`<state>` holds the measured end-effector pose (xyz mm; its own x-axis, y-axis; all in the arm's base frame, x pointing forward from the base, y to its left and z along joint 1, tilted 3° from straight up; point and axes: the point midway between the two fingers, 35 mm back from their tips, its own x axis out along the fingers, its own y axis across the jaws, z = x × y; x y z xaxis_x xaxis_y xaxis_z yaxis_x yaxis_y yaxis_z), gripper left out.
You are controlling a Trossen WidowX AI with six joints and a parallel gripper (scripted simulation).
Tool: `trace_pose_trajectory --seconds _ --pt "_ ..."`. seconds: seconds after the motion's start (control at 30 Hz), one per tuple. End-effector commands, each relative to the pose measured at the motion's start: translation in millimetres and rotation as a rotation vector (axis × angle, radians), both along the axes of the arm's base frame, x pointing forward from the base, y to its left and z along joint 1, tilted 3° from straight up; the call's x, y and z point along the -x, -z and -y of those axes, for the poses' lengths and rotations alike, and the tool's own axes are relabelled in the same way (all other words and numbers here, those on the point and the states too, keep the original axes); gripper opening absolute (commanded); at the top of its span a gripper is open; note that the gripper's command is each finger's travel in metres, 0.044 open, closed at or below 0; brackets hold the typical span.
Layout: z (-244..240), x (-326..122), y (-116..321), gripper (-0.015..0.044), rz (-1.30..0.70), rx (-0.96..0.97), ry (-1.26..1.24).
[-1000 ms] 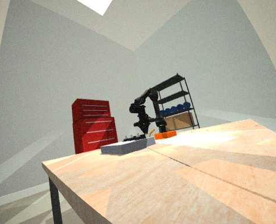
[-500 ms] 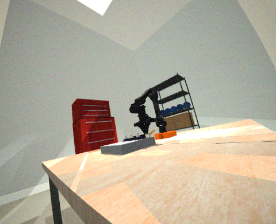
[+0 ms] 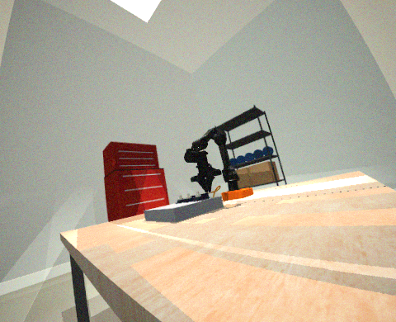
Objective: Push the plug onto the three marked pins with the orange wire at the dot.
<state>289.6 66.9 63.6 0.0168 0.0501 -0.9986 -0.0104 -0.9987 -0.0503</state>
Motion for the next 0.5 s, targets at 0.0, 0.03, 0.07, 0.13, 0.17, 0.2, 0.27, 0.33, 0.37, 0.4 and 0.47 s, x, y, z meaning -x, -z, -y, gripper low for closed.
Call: trace_pose_trajectory --seconds 0.0,0.03,0.07,0.13,0.17,0.2,0.27,0.33,0.37,0.4,0.47 --pt "-0.1 -3.2 0.8 0.0 -0.004 -0.002 -0.006" --pt "0.1 -3.9 0.8 0.0 -0.004 -0.002 -0.006" --pt "0.2 -4.5 0.8 0.0 -0.004 -0.002 -0.006" --pt "0.5 -5.8 0.8 0.0 -0.004 -0.002 -0.006" --pt "0.6 -6.4 0.8 0.0 -0.004 -0.002 -0.006" --pt "0.7 -7.1 0.8 0.0 -0.004 -0.002 -0.006" --pt "1.0 -8.4 0.8 0.0 -0.004 -0.002 -0.006" --pt "1.2 -9.7 0.7 0.0 -0.004 -0.002 -0.006" --pt "1.2 -10.4 0.7 0.0 -0.004 -0.002 -0.006" --pt "1.3 -11.0 0.7 0.0 -0.004 -0.002 -0.006" --pt "1.4 -12.2 0.7 0.0 -0.004 -0.002 -0.006"
